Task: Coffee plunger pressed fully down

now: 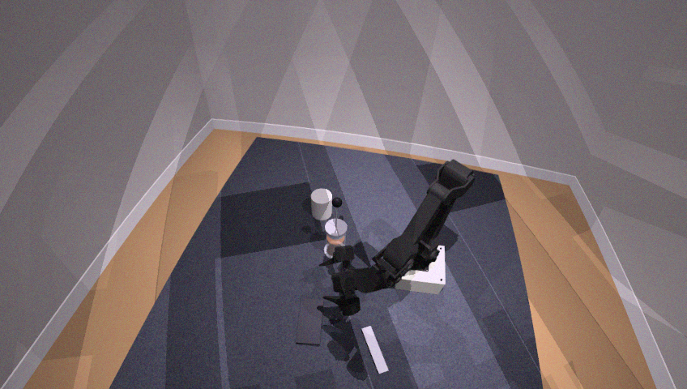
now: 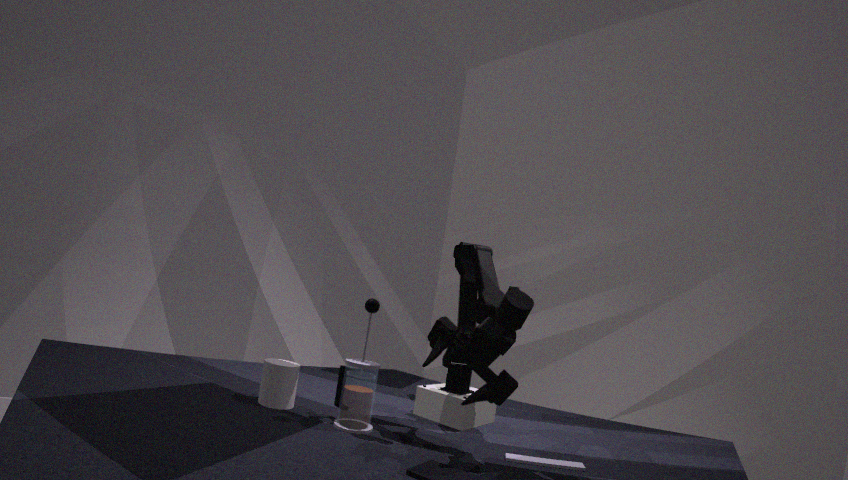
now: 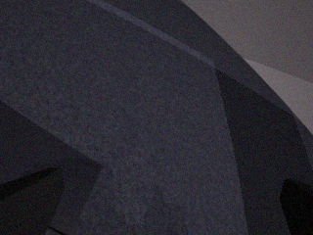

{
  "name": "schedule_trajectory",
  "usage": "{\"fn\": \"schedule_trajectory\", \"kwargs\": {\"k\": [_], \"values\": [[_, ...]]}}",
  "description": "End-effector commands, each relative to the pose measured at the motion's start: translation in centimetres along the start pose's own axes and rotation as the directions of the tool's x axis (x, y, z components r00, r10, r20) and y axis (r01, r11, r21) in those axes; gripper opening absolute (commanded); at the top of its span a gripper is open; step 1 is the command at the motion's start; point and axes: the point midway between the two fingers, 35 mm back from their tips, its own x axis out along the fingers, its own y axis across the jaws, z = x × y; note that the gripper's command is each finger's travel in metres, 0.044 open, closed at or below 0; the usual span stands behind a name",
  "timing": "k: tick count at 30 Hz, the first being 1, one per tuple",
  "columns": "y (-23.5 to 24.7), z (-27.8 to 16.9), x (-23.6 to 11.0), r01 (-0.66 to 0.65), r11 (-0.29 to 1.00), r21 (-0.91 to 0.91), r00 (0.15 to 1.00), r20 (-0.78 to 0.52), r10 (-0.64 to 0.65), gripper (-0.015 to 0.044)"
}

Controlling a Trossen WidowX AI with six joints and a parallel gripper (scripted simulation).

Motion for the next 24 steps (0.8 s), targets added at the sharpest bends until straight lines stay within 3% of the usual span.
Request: {"fn": "schedule_trajectory", "kwargs": {"k": [1,8,15,24], "values": [[-3.6,1.5,0.5,0.000,0.991,0.130,1.000,-0.018,0.003,0.0440],[-11.2,2.7,-0.2,-0.021,0.949,0.314,0.998,-0.046,0.038,0.0440],[-18.3,2.6,-3.3,-0.004,0.872,0.489,0.999,-0.042,0.028,0.0440],[-25.2,0.0,-11.0,0.097,0.750,0.654,0.995,-0.068,-0.069,0.0440]]}}
